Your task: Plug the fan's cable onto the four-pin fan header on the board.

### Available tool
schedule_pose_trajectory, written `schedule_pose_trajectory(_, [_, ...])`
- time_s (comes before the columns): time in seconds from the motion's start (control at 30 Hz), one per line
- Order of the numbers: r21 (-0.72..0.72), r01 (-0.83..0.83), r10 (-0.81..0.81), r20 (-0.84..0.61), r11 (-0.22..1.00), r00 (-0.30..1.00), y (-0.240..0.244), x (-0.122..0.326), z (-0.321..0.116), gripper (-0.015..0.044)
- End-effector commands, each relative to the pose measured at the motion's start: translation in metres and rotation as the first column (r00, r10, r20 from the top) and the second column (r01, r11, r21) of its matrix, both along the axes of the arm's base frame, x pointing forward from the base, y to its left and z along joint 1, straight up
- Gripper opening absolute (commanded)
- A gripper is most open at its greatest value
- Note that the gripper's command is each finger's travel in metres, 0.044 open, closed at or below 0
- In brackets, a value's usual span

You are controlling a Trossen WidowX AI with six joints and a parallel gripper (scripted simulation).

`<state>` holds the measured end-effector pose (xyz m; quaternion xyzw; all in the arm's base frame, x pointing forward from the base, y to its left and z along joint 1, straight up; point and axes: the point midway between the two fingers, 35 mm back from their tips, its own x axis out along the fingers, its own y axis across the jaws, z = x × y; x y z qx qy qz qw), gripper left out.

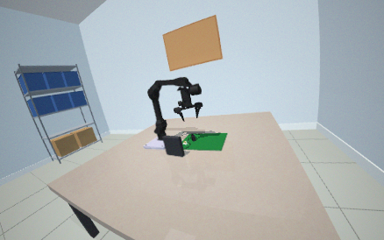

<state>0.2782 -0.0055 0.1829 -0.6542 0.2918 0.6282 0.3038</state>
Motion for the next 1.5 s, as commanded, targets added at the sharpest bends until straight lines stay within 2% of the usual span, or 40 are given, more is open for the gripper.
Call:
schedule_pose_trajectory(0.0, [0.003,-0.01,0.01,-0.009,1.0,1.0,0.0,0.002,-0.022,0.044])
schedule_pose_trajectory(0.2, [0.003,-0.01,0.01,-0.01,1.0,1.0,0.0,0.0,-0.091,0.044])
schedule_pose_trajectory(1.47, [0.003,-0.01,0.01,-0.01,1.0,1.0,0.001,0.001,-0.143,0.044])
